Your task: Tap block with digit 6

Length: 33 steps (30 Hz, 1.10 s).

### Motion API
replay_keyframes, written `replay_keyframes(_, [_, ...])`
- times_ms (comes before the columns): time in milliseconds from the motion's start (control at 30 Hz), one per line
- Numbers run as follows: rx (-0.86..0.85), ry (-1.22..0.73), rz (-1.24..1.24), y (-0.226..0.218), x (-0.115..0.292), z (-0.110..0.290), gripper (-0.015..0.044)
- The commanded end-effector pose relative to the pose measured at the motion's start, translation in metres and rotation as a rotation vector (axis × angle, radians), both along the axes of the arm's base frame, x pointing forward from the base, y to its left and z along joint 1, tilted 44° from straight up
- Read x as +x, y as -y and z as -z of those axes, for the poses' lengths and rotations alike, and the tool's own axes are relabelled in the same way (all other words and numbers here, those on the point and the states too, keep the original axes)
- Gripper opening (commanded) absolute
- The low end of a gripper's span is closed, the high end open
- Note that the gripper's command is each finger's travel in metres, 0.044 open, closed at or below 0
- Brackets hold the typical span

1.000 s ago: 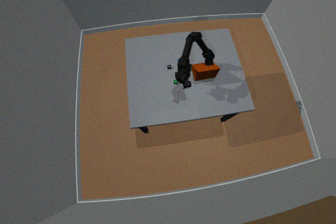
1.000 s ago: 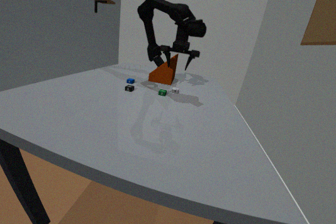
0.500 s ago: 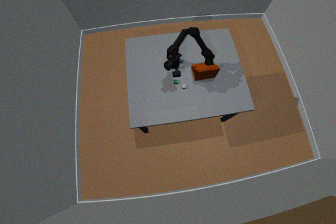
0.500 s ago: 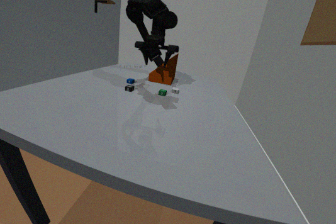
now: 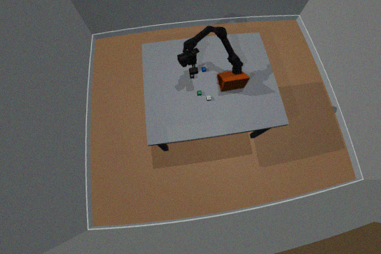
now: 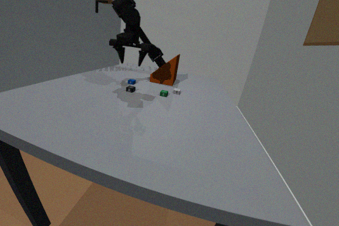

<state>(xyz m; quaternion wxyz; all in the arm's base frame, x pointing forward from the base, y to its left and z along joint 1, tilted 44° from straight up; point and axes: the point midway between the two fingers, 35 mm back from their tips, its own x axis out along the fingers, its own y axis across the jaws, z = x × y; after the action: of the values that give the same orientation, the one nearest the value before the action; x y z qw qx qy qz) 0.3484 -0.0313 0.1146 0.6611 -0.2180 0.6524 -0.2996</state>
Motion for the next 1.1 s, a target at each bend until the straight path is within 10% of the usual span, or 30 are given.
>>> replay_keyframes(0, [-0.004,-0.002,-0.005,0.002,0.000,-0.003,0.0400])
replay_keyframes(400, [-0.004,-0.002,-0.005,0.002,0.000,-0.003,0.0400])
replay_keyframes(867, [-0.008,-0.001,-0.005,0.057,-0.003,0.056,0.0032])
replay_keyframes(1067, [-0.008,-0.001,-0.005,0.057,-0.003,0.056,0.0020])
